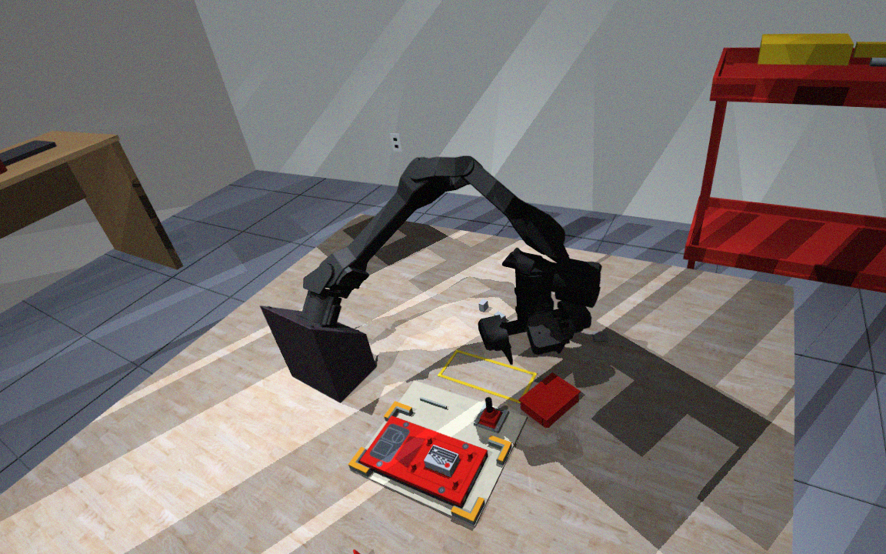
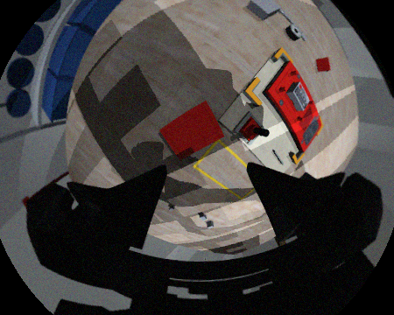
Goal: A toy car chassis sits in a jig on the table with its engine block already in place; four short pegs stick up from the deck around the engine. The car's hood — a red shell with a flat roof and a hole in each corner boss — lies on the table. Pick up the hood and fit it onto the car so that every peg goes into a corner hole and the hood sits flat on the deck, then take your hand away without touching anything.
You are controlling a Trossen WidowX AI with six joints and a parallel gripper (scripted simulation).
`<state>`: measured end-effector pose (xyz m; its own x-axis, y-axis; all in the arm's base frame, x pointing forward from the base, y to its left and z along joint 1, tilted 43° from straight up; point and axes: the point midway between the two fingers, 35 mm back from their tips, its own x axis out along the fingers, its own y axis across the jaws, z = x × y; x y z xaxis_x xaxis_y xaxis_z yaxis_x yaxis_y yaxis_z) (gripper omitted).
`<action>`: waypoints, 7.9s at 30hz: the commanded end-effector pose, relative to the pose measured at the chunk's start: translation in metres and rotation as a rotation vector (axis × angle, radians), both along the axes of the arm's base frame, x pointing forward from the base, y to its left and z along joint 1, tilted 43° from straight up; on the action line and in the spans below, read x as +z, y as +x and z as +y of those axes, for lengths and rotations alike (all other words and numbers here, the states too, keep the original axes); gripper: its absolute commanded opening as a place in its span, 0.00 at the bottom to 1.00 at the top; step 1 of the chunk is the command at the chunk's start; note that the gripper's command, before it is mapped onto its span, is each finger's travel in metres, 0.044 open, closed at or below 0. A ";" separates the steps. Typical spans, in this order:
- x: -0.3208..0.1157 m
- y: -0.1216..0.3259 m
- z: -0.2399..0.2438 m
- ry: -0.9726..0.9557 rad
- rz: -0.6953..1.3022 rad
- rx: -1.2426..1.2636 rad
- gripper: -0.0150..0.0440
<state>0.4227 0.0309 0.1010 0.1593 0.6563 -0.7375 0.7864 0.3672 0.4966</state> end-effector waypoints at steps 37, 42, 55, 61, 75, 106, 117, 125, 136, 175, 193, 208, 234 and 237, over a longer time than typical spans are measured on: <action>-0.021 0.034 0.008 -0.338 -1.359 1.505 1.00; -0.021 0.034 0.008 -0.338 -1.359 1.505 1.00; -0.023 0.034 0.010 -0.338 -1.359 1.505 1.00; -0.027 0.035 0.013 -0.338 -1.359 1.505 1.00; -0.036 0.038 0.021 -0.338 -1.359 1.505 1.00; -0.056 0.042 0.040 -0.337 -1.361 1.504 1.00; -0.058 0.043 0.043 -0.337 -1.361 1.503 1.00; -0.061 0.043 0.045 -0.337 -1.361 1.503 1.00; -0.065 0.044 0.048 -0.337 -1.361 1.503 1.00; -0.066 0.046 0.051 -0.337 -1.371 1.503 0.50; -0.017 0.034 0.006 -0.338 -1.369 1.505 0.25; -0.008 0.028 -0.013 -0.332 -1.337 1.486 0.25; -0.136 -0.074 -0.139 -0.187 -0.683 0.763 0.25; -0.148 -0.091 -0.147 -0.168 -0.622 0.688 0.25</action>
<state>0.3546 -0.1069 -0.0308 0.1790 0.6418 -0.7457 -0.1473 0.7669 0.6247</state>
